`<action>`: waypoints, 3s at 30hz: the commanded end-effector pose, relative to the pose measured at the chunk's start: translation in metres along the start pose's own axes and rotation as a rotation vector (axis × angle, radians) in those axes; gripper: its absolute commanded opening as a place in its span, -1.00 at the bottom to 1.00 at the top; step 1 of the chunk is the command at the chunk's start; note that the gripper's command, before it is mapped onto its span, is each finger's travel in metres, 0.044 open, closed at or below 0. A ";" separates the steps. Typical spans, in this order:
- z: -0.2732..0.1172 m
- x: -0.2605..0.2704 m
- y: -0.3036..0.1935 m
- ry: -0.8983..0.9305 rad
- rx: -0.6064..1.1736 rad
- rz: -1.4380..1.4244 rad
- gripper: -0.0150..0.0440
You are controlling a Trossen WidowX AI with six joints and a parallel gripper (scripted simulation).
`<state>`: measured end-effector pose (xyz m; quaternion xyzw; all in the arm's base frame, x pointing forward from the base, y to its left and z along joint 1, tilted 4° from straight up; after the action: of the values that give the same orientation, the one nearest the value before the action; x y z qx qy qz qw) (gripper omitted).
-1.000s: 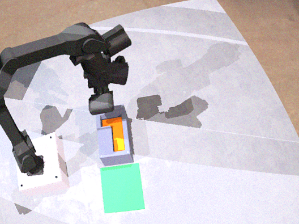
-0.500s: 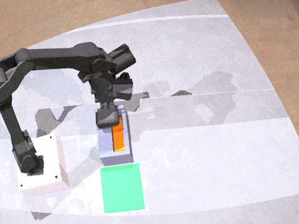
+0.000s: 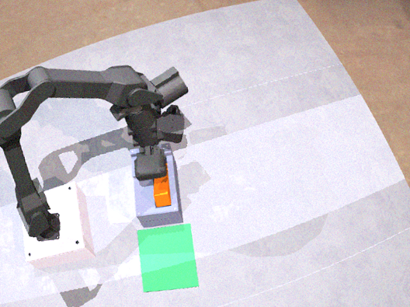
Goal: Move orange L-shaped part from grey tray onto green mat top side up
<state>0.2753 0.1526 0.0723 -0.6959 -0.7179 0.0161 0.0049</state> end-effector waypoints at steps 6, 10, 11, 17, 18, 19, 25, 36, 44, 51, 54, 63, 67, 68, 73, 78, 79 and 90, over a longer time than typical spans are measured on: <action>0.015 -0.001 -0.002 -0.006 0.011 0.003 0.12; 0.015 -0.001 -0.002 -0.006 0.011 0.003 0.12; 0.015 -0.001 -0.002 -0.006 0.011 0.003 0.12; 0.015 -0.001 -0.002 -0.006 0.011 0.003 0.12; 0.015 -0.001 -0.002 -0.006 0.011 0.003 0.12; 0.015 -0.001 -0.002 -0.006 0.011 0.003 0.12; 0.013 0.000 -0.001 0.001 0.004 0.000 0.12; 0.001 0.011 -0.002 -0.005 0.010 0.003 0.12; -0.039 0.008 0.002 -0.005 0.010 0.003 0.12; -0.096 -0.001 -0.001 -0.006 0.010 0.003 0.12; -0.094 0.001 0.001 0.004 -0.003 0.006 0.12; -0.094 0.001 0.001 0.004 -0.003 0.006 0.12; -0.094 0.001 0.001 0.004 -0.003 0.006 0.12; -0.094 0.001 0.001 0.004 -0.003 0.006 0.12; -0.094 0.001 0.001 0.004 -0.003 0.006 0.12; -0.094 0.001 0.001 0.004 -0.003 -0.007 0.21; -0.094 -0.001 0.001 0.004 -0.003 -0.034 0.30; -0.096 -0.042 0.008 -0.004 0.005 -0.854 0.46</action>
<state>0.2868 0.1298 0.1665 -0.4778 -0.8783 0.0139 0.0103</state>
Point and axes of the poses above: the point midway between the two fingers, 35 mm back from their tips, its own z axis out along the fingers, its own x axis across the jaws, y = z × x, the point moved 7 cm from there along -z, back along the fingers, and after that the axes turned 1 degree about -z, right-handed, at the moved point
